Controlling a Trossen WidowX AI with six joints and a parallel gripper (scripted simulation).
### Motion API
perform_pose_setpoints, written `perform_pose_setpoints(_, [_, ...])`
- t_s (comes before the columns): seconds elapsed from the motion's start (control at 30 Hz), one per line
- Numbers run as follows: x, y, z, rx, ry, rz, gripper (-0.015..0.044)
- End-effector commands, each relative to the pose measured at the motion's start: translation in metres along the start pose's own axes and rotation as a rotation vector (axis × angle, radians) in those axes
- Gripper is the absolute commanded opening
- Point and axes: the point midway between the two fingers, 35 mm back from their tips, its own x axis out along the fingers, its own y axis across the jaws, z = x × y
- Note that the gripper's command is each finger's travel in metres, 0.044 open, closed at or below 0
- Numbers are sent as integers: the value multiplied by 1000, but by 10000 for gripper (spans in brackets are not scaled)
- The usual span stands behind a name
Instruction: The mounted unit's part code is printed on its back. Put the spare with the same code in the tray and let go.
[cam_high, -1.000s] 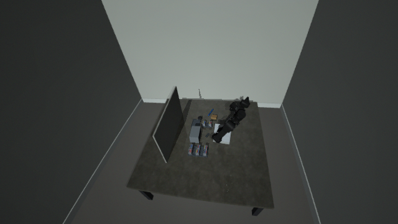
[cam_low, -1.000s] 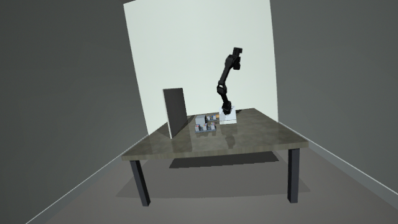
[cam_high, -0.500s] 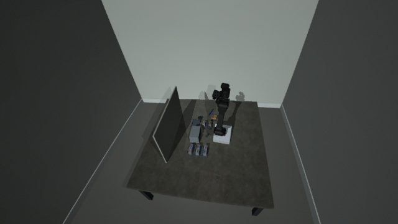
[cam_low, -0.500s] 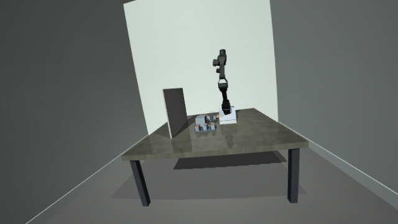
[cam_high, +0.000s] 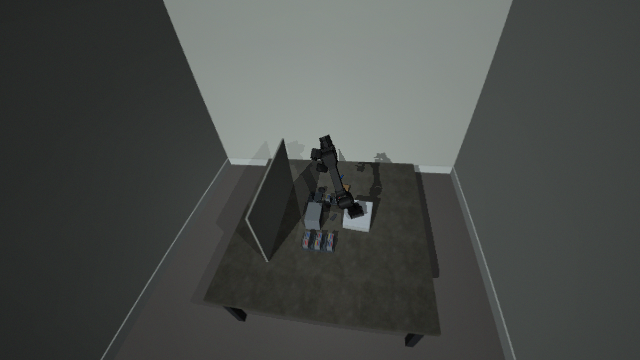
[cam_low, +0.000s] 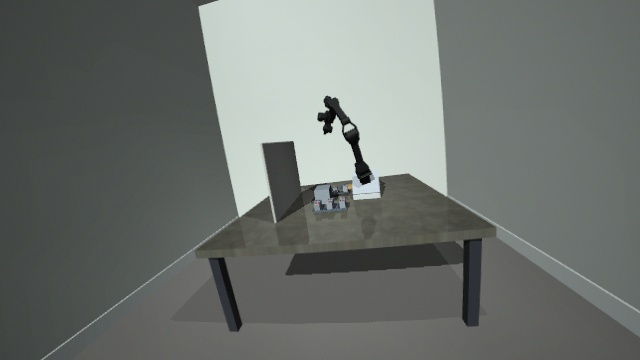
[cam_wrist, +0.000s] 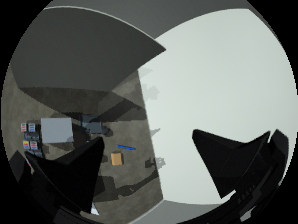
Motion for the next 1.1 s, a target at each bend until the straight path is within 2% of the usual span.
perform_pose_setpoints(0.0, [49, 45, 24, 27, 40, 196, 440])
perform_pose_setpoints(0.27, [125, 151, 53, 74, 207, 528, 440])
perform_pose_setpoints(0.53, [173, 269, 52, 121, 480, 771, 440])
perform_pose_setpoints(1.07, [175, 276, 51, 124, 498, 782, 440])
